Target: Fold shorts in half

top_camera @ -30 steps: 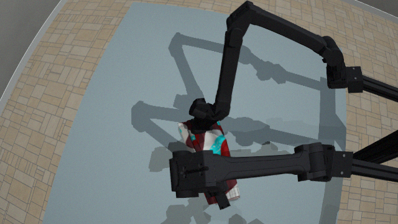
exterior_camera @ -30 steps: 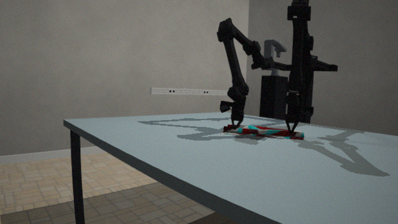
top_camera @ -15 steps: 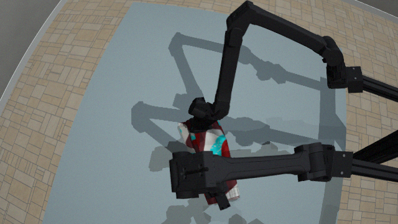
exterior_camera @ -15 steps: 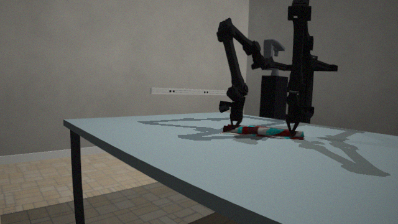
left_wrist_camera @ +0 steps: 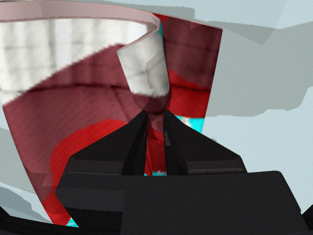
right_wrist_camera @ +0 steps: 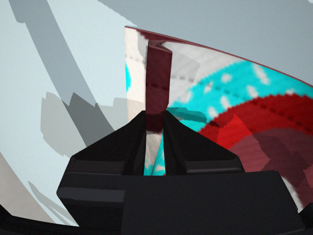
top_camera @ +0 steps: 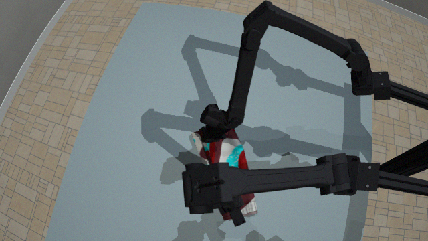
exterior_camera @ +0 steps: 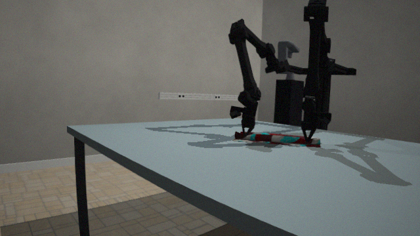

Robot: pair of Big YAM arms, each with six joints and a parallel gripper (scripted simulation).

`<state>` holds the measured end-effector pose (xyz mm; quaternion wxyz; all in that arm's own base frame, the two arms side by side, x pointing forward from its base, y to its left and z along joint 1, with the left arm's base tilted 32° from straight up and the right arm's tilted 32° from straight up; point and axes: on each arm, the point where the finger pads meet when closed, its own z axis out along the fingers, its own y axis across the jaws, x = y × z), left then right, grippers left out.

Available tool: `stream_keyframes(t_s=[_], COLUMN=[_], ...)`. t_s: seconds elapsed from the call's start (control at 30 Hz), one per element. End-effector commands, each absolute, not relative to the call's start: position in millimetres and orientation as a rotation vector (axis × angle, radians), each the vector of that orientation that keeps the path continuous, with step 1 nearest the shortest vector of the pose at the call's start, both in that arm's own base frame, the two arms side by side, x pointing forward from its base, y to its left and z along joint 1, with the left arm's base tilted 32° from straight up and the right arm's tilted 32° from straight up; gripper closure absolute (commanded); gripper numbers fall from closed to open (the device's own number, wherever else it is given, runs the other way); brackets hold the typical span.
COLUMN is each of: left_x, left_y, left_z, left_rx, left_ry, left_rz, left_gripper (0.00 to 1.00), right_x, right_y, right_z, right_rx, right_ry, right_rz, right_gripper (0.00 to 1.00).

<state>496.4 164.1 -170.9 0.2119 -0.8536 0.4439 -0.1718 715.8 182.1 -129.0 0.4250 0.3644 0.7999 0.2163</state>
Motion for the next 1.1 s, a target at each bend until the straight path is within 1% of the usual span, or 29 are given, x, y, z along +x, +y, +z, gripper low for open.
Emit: stream_keyframes(t_s=[0.0,0.3,0.4,0.63,1.07], left_x=[508,516,520,526,539], left_y=[174,178,175,183,190], left_z=[-149,-142,-140,-134,-124], left_rx=[-2.349,-2.347,-2.343,-2.346,-2.345], left_ry=[1.226,1.225,1.234,1.225,1.224], left_rz=[-0.494,-0.496,-0.498,-0.497,-0.499], left_gripper=[0.86,0.86,0.86,0.86,0.86], right_x=[723,732,739,740,757], right_y=[204,207,190,217,217], right_z=[-129,-126,-126,-125,-119], right_rx=[0.900,0.905,0.929,0.902,0.913], right_ry=[2.008,2.006,1.993,2.012,2.004], right_rz=[0.559,0.557,0.542,0.557,0.551], right_gripper=[0.86,0.86,0.86,0.86,0.86])
